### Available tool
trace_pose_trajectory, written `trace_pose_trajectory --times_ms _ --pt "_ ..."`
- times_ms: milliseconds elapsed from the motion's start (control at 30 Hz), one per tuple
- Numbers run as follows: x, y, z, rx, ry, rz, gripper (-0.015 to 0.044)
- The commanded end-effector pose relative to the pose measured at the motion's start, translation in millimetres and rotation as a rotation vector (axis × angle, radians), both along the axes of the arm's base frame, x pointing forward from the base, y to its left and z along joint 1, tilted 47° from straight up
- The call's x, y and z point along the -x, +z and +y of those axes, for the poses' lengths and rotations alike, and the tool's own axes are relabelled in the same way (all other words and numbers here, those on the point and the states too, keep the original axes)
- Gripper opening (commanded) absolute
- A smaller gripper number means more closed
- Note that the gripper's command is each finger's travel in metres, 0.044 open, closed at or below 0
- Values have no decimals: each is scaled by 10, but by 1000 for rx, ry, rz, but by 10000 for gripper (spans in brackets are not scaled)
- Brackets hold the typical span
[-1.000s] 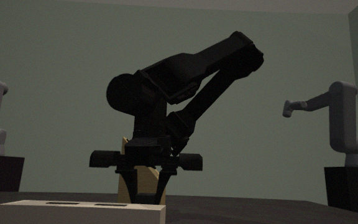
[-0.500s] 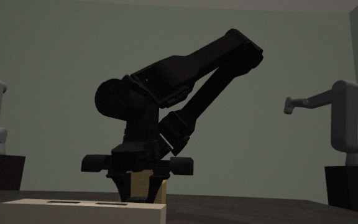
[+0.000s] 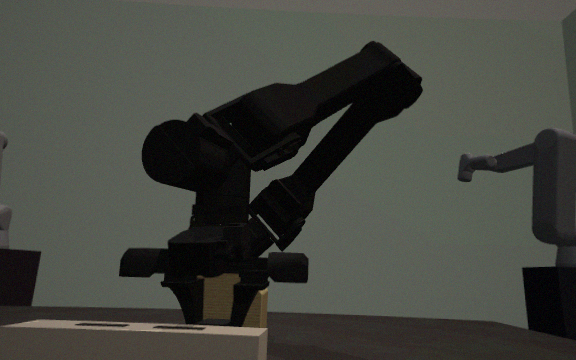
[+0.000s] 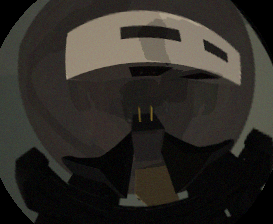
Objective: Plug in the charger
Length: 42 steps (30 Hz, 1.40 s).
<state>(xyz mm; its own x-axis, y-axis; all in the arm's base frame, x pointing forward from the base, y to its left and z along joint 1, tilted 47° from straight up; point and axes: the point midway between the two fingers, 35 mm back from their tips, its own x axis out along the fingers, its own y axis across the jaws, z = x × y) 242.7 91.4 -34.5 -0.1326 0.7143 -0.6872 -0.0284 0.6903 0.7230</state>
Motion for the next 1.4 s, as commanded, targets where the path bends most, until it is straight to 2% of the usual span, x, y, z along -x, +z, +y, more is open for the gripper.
trace_pose_trajectory --times_ms 0,567,1367 --pt "-43 -17 0 2 -5 11 0" --pt "-232 -58 6 3 -15 19 0" --pt "-284 -57 13 3 -15 19 0"
